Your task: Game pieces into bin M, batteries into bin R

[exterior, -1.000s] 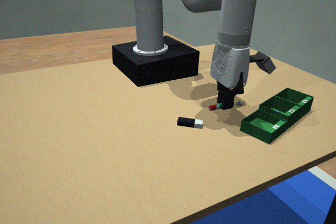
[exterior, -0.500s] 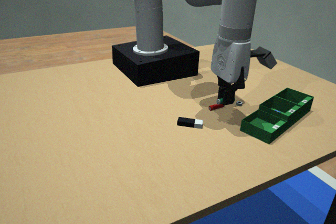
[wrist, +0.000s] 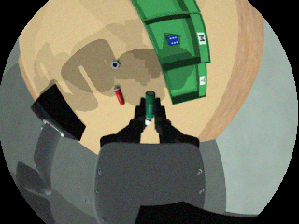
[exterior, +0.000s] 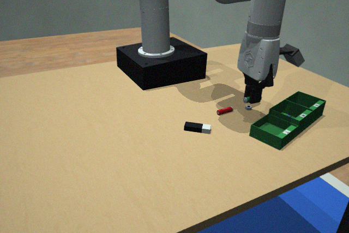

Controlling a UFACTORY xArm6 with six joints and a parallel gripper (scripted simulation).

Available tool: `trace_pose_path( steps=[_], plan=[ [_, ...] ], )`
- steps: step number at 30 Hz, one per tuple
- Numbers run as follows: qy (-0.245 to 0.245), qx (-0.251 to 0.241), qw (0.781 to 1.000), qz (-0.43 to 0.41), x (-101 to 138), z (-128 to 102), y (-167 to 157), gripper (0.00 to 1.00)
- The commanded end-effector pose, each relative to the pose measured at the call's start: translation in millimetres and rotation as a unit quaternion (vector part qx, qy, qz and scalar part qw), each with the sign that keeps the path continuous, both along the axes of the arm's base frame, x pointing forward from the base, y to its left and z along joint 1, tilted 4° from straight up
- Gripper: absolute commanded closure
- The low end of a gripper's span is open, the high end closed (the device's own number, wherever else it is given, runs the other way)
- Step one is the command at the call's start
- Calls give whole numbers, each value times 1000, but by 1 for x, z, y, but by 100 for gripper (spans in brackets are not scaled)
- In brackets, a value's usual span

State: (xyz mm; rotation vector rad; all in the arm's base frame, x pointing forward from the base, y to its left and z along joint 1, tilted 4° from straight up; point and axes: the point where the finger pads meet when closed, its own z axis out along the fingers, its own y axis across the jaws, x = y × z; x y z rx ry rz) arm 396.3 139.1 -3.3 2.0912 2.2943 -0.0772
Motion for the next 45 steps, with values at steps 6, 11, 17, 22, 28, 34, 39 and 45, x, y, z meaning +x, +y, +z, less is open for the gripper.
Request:
trace_pose_path(
  steps=[6,11,17,22,28,34,39,45],
  plan=[
    [-2,0,1000,-1,0,-1,37,100],
    [-2,0,1000,-1,-2,-3,67,100],
    [-2,0,1000,-1,-4,-5,96,100],
    [4,1,995,97,-5,-6,120,100],
    [9,1,984,180,-7,-8,156,100],
    [9,2,984,180,-9,-10,179,100],
    [9,2,984,180,-8,-9,178,100],
    [9,2,984,180,-8,-9,177,100]
  ],
)
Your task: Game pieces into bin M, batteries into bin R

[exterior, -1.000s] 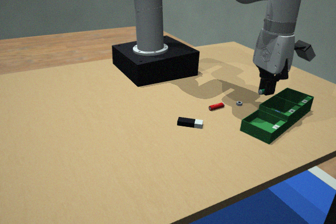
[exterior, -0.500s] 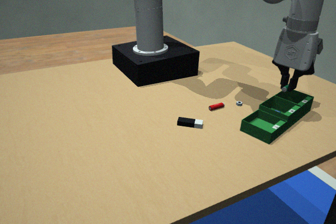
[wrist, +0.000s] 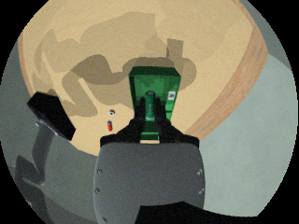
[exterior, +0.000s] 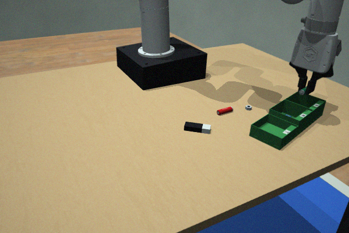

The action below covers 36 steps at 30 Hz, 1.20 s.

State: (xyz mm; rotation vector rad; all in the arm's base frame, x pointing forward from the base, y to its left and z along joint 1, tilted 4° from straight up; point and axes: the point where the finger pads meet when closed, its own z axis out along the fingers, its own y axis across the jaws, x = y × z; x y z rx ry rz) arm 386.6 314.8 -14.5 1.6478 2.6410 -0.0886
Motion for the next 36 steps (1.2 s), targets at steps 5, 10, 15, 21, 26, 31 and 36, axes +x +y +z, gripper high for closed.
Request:
trace_pose_path(
  steps=[5,10,15,21,26,31,36],
  plan=[
    [-2,2,1000,0,1,2,1,100],
    [-2,2,1000,0,1,-4,1,100],
    [-2,2,1000,0,1,-14,0,100],
    [-2,2,1000,0,1,-26,-1,100],
    [-2,2,1000,0,1,-32,-1,100],
    [-2,2,1000,0,1,-42,-2,100],
    [-2,1,1000,0,1,-50,-2,100]
  ],
)
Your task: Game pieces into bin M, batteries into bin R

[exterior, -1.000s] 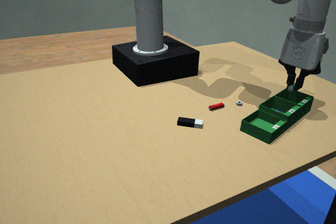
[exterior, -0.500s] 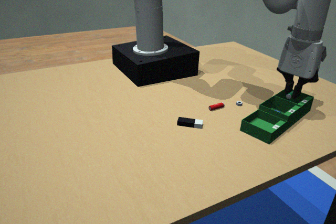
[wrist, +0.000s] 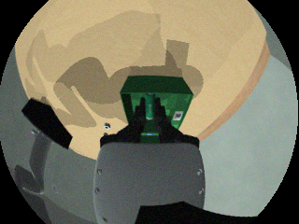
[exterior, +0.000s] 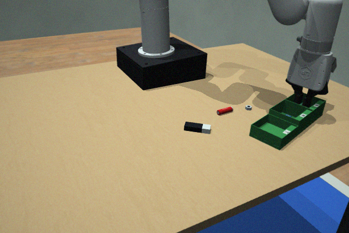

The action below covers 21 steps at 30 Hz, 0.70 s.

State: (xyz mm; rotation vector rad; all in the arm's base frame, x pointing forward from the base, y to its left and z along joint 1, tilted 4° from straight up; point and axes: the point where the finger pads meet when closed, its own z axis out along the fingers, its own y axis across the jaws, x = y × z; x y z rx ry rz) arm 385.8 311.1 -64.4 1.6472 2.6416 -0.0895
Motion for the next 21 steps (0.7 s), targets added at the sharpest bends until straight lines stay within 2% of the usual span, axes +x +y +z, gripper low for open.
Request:
trace_pose_path(
  steps=[1,11,12,21],
  plan=[
    [-2,2,1000,0,2,0,1,100],
    [-2,2,1000,0,2,0,1,100],
    [-2,2,1000,0,2,0,1,72],
    [-2,2,1000,0,2,0,1,72]
  ],
)
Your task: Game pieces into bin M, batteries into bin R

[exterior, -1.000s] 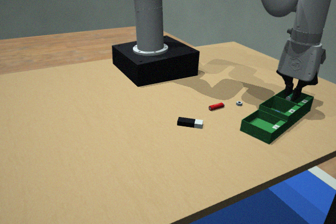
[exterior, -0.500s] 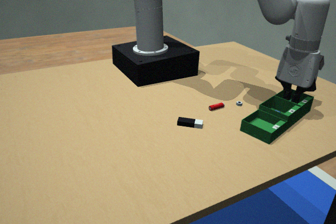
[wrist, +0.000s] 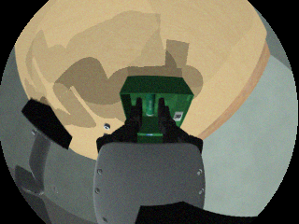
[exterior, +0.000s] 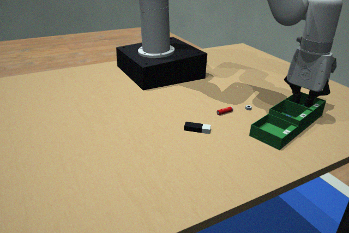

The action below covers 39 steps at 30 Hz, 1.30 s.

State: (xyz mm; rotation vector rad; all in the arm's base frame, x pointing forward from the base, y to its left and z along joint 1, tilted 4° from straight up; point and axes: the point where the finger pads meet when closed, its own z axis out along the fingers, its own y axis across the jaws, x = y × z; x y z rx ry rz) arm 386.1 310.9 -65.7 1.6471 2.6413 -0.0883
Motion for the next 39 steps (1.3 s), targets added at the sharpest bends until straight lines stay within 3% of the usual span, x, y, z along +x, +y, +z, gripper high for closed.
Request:
trace_pose_path(
  steps=[1,30,39],
  plan=[
    [-2,1,1000,0,1,2,1,72],
    [-2,1,1000,0,1,28,3,72],
    [-2,1,1000,0,2,53,4,72]
  ],
)
